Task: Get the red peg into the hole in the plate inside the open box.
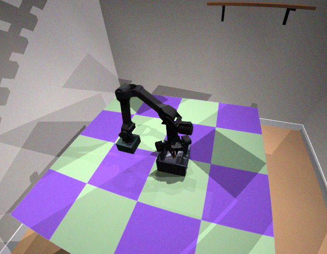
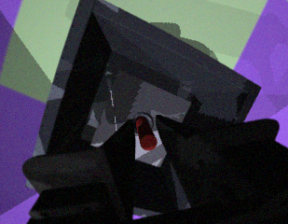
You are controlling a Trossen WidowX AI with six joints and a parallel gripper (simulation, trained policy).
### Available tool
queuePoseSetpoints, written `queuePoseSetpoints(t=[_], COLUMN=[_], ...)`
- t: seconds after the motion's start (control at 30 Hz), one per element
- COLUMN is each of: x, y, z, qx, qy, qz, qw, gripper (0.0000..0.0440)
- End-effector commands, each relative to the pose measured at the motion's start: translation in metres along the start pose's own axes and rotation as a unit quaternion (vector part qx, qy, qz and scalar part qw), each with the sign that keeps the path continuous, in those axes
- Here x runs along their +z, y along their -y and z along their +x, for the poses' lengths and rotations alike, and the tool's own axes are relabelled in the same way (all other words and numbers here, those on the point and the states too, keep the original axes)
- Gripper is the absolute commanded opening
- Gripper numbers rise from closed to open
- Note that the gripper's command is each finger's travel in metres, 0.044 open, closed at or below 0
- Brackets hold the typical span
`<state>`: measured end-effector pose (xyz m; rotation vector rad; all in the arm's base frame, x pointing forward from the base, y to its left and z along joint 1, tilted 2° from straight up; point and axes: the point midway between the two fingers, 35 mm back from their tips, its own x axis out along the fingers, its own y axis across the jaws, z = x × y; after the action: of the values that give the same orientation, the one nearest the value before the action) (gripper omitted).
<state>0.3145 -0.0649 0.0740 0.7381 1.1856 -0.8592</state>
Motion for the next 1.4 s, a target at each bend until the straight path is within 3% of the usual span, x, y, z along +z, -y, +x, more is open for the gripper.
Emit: queuePoseSetpoints(t=[0.0, 0.13, 0.43, 0.47, 0.9, 1.37], x=[0.002, 0.012, 0.039, 0.042, 0.087, 0.088], y=[-0.001, -0.007, -0.020, -0.022, -0.037, -0.037], z=[0.007, 0.010, 0.011, 0.010, -0.002, -0.002], qx=[-0.005, -0.005, 0.005, 0.009, 0.043, 0.044], qy=[-0.007, -0.005, 0.010, 0.015, 0.072, 0.074], qz=[-0.011, -0.015, -0.022, -0.021, -0.007, -0.006], qw=[1.000, 1.000, 1.000, 1.000, 0.996, 0.996], gripper=[0.0150, 0.0206, 0.0433, 0.0440, 0.0440, 0.0440])
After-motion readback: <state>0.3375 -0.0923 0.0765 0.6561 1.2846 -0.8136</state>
